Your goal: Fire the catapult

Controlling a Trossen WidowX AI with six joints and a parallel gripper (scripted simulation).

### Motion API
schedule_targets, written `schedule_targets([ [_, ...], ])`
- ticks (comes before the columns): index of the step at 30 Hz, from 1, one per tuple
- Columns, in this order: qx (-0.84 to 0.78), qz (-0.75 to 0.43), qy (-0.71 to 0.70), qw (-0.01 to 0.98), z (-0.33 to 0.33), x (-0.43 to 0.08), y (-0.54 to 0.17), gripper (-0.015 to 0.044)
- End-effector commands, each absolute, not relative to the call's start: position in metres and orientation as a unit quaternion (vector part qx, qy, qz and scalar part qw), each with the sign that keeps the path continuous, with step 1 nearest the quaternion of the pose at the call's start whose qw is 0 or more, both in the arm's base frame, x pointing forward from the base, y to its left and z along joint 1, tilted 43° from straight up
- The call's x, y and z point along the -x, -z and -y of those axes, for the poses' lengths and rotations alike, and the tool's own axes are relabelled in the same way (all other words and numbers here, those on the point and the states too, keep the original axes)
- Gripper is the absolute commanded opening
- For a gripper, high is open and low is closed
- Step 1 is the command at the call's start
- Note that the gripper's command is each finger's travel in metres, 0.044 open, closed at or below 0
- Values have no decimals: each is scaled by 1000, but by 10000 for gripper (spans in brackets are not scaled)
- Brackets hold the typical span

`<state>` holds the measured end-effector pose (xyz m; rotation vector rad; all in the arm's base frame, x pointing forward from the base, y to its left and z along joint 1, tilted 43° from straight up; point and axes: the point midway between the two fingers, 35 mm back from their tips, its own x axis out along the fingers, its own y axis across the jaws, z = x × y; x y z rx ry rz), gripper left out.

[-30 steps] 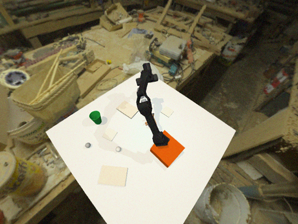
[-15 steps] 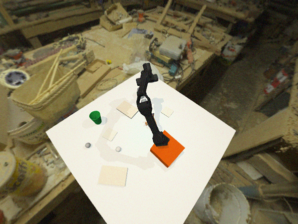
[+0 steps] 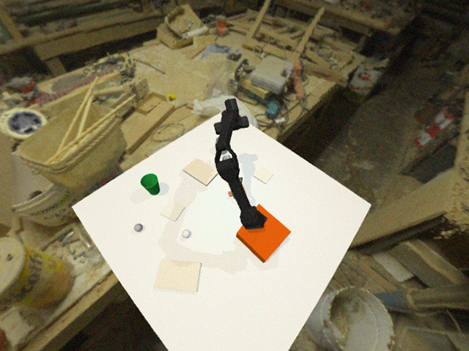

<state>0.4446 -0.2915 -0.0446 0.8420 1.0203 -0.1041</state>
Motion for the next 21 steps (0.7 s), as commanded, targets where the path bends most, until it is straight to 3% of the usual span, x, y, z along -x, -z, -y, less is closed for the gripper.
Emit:
schedule_targets([
  [1, -394, -473, 47, 786, 290, -445, 46, 0],
  [21, -180, -584, -53, 790, 203, -417, 42, 0],
])
